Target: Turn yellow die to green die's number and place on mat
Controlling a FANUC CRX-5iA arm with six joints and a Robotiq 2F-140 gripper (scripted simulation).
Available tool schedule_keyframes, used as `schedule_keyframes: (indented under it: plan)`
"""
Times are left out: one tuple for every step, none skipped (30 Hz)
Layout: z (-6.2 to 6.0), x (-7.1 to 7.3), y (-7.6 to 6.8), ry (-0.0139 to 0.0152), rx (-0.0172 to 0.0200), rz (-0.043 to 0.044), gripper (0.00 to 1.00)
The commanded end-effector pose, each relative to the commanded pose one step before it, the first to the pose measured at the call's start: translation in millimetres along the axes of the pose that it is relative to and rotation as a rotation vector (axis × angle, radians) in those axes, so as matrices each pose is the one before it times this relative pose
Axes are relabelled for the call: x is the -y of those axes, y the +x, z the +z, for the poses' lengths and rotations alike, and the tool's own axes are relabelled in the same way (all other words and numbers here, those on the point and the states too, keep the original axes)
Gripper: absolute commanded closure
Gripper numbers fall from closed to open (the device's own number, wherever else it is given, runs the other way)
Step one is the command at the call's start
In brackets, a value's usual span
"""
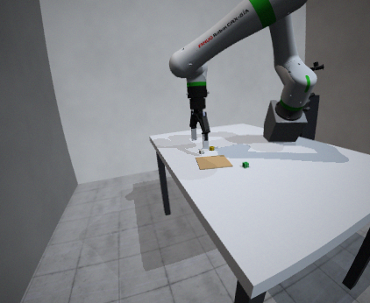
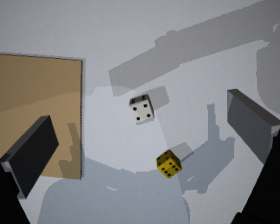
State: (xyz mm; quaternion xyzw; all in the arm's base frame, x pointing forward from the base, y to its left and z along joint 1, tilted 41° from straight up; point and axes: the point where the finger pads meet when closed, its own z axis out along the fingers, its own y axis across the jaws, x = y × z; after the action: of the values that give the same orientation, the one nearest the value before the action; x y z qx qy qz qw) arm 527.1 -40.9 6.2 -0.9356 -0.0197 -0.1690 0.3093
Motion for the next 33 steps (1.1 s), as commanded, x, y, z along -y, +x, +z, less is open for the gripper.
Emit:
schedule_keyframes:
  plan:
    - [-0.21,-0.18,0.12,-0.00031,-0.00031,0.00006,0.0]
    - [0.0,0.0,0.0,0.0,0.0,0.0,0.0]
    - [0.0,0.0,0.0,0.0,0.0,0.0,0.0]
    - [0.0,0.02,-0.01,0.0,0.0,0.0,0.0]
    - [0.0,0.0,0.0,0.0,0.0,0.0,0.0]
    - [0.0,0.0,0.0,0.0,0.0,0.0,0.0]
    - [0.0,0.12,-0.04,0.0,0.0,0.0,0.0]
    - [0.0,0.31,-0.11,0.0,0.0,0.0,0.0]
    - [0.0,0.57,-0.2,0.0,0.0,0.0,0.0]
    - [0.0,0.91,-0.32,0.0,0.0,0.0,0.0]
    - [0.0,1.3,-0.46,0.0,0.0,0.0,0.0]
    - [0.0,1.74,-0.62,0.0,0.0,0.0,0.0]
    - [0.0,2.22,-0.78,0.0,0.0,0.0,0.0]
    - [0.0,2.72,-0.96,0.0,0.0,0.0,0.0]
    - [0.0,3.24,-1.14,0.0,0.0,0.0,0.0]
    - [0.0,3.78,-1.33,0.0,0.0,0.0,0.0]
    - [0.0,4.32,-1.52,0.0,0.0,0.0,0.0]
    - [0.0,4.85,-1.71,0.0,0.0,0.0,0.0]
    - [0.0,5.37,-1.9,0.0,0.0,0.0,0.0]
    - [0.0,5.88,-2.08,0.0,0.0,0.0,0.0]
    - [0.0,6.36,-2.24,0.0,0.0,0.0,0.0]
    - [0.0,0.0,0.0,0.0,0.0,0.0,0.0]
    - [0.0,0.0,0.0,0.0,0.0,0.0,0.0]
    - [0.0,6.81,-2.4,0.0,0.0,0.0,0.0]
    - [0.0,7.23,-2.54,0.0,0.0,0.0,0.0]
    - [0.0,7.61,-2.69,0.0,0.0,0.0,0.0]
    - [0.0,7.95,-2.8,0.0,0.0,0.0,0.0]
    - [0.0,8.25,-2.9,0.0,0.0,0.0,0.0]
    - [0.0,8.5,-2.99,0.0,0.0,0.0,0.0]
    - [0.0,8.7,-3.07,0.0,0.0,0.0,0.0]
    - [0.0,8.86,-3.12,0.0,0.0,0.0,0.0]
    - [0.0,8.97,-3.16,0.0,0.0,0.0,0.0]
    - [0.0,9.04,-3.19,0.0,0.0,0.0,0.0]
